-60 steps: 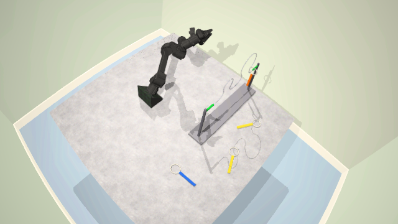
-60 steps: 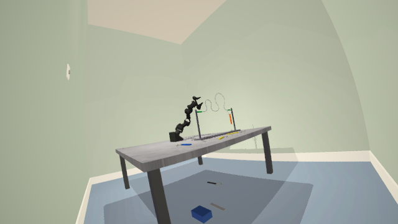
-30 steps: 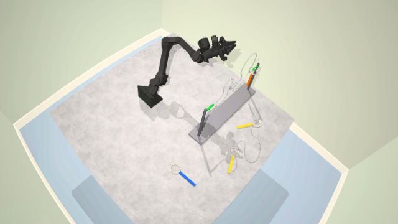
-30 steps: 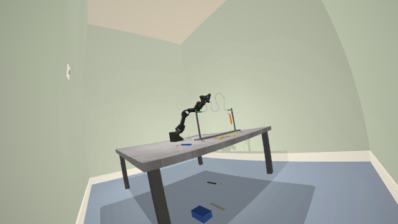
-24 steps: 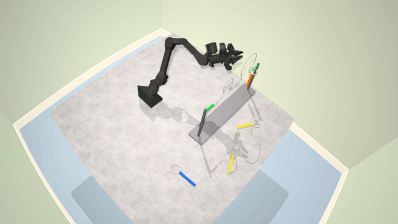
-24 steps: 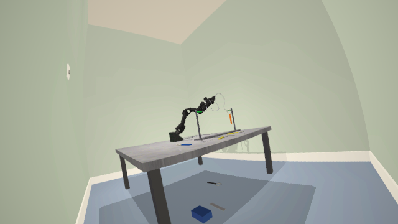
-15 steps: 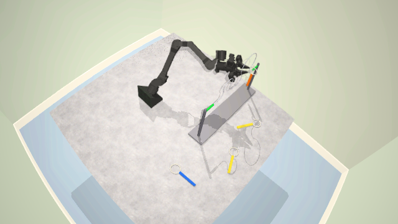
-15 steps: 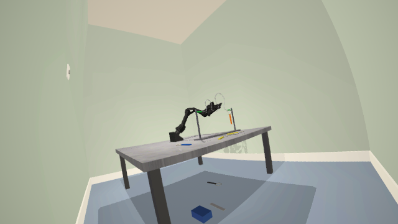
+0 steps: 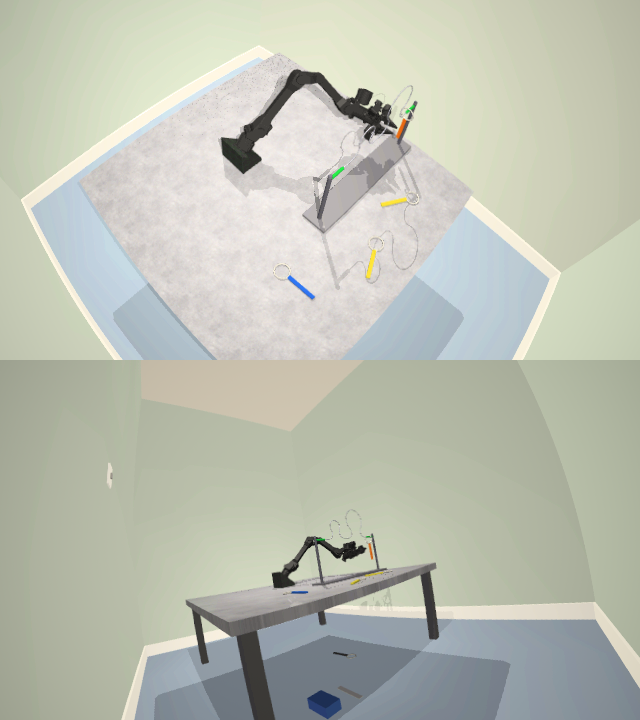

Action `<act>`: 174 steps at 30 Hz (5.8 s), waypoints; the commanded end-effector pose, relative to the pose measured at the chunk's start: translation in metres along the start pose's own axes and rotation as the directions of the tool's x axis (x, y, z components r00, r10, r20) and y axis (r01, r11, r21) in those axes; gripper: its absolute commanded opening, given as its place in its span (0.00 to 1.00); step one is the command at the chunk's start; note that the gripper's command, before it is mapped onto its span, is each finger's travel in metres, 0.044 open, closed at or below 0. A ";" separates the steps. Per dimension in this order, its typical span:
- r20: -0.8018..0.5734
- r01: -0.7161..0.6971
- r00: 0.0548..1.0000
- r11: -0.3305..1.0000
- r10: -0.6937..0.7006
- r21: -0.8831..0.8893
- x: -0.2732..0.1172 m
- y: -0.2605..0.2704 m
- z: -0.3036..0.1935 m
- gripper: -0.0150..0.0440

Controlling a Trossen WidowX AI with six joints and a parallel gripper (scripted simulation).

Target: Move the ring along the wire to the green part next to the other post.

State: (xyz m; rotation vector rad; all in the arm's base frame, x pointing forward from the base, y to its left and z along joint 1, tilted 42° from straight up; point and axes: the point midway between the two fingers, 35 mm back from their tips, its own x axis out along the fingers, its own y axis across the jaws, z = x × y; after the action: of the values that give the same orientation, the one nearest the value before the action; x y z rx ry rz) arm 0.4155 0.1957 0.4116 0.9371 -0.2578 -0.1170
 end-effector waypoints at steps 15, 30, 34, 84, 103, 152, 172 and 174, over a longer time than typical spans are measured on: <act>-0.112 0.075 0.989 0.980 -0.097 -0.184 -0.100 0.047 -0.109 0.53; -0.108 0.070 0.990 0.980 -0.091 -0.185 -0.043 0.053 -0.066 0.53; -0.107 0.070 0.990 0.980 -0.091 -0.185 -0.038 0.053 -0.067 0.53; -0.104 0.065 0.991 0.980 -0.086 -0.187 0.027 0.047 -0.073 0.53; -0.100 0.067 0.991 0.980 -0.087 -0.189 0.027 0.047 -0.072 0.21; -0.096 0.074 0.991 0.979 -0.094 -0.189 0.029 0.050 -0.052 0.00; -0.320 0.076 0.937 0.978 -0.137 -0.196 -0.001 0.036 -0.041 0.00; -0.356 0.076 0.923 0.977 -0.144 -0.198 -0.006 0.034 -0.038 0.00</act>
State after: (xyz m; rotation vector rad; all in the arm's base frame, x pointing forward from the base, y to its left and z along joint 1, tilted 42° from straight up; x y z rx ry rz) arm 0.4283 0.2492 0.4214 0.7740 0.0897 -0.0841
